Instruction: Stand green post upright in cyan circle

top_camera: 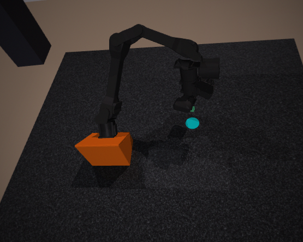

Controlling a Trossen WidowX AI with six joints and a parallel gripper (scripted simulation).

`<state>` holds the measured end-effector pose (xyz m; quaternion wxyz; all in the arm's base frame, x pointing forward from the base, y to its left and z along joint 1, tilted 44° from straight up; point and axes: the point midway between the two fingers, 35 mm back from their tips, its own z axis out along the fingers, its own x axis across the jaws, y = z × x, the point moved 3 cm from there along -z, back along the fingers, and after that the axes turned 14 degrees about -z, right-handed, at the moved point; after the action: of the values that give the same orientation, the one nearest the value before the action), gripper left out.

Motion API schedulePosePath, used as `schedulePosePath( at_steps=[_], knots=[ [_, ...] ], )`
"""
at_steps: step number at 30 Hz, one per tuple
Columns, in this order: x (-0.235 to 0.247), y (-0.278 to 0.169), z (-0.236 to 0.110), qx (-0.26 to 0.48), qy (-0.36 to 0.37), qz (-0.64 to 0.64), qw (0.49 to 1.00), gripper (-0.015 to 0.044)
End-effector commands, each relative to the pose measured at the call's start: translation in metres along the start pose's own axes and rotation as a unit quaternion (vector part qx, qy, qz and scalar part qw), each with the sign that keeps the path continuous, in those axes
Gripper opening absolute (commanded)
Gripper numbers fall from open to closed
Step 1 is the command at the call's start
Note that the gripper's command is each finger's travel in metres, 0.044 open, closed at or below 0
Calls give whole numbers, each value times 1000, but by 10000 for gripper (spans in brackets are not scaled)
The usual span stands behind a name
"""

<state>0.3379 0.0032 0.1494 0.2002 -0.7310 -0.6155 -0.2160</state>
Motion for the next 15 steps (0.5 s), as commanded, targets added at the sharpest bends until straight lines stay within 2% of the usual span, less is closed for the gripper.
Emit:
schedulePosePath(
  at_steps=[1, 15],
  knots=[
    [-1, -2, 4, -5, -15, 1, 1000, 23],
    [-2, -4, 12, -29, -54, -9, 998, 23]
  ],
)
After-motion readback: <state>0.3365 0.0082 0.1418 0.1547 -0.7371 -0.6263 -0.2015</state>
